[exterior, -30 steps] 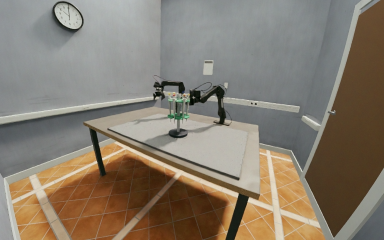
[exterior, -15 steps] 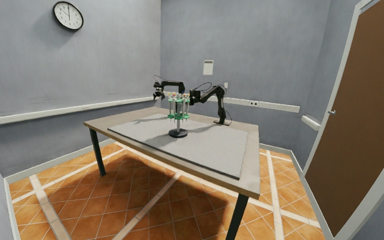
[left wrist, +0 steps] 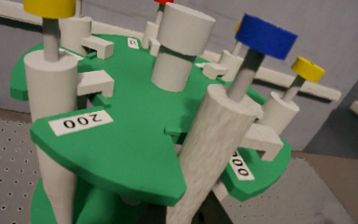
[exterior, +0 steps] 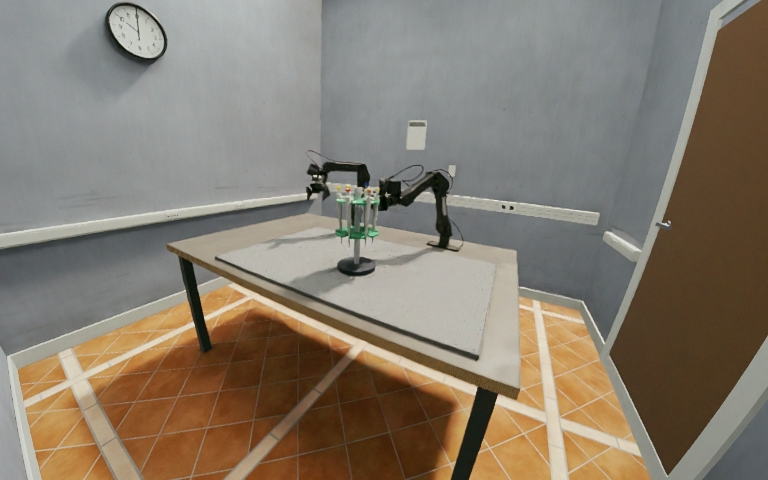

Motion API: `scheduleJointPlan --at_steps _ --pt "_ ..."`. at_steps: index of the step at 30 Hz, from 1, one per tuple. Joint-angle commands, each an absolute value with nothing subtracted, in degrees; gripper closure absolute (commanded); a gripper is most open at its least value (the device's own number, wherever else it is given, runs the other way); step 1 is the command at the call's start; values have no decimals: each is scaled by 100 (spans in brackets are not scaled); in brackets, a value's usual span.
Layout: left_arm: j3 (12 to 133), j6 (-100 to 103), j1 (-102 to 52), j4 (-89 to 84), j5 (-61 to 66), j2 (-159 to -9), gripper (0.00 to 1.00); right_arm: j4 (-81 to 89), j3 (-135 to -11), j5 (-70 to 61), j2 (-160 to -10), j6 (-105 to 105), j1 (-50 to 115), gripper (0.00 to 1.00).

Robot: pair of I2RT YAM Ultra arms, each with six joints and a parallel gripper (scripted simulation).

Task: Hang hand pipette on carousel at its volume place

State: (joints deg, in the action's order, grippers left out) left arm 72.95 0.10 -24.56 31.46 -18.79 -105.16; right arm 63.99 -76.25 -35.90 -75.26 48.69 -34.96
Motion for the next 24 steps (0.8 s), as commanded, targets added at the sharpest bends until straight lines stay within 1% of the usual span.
scheduleJointPlan --at_steps 1,6,24 --pt "7501 -24 -2400 3170 -1997 -10478 88 6317 -7687 -3711 -7548 4908 -3566 0" --pt "7807 -30 -2890 3065 -3344 -10813 88 6317 -7687 -3711 -7548 4908 -3566 0" --pt "7909 -22 -2812 3056 -3468 -10754 88 6317 -7687 -3711 -7548 4908 -3566 0"
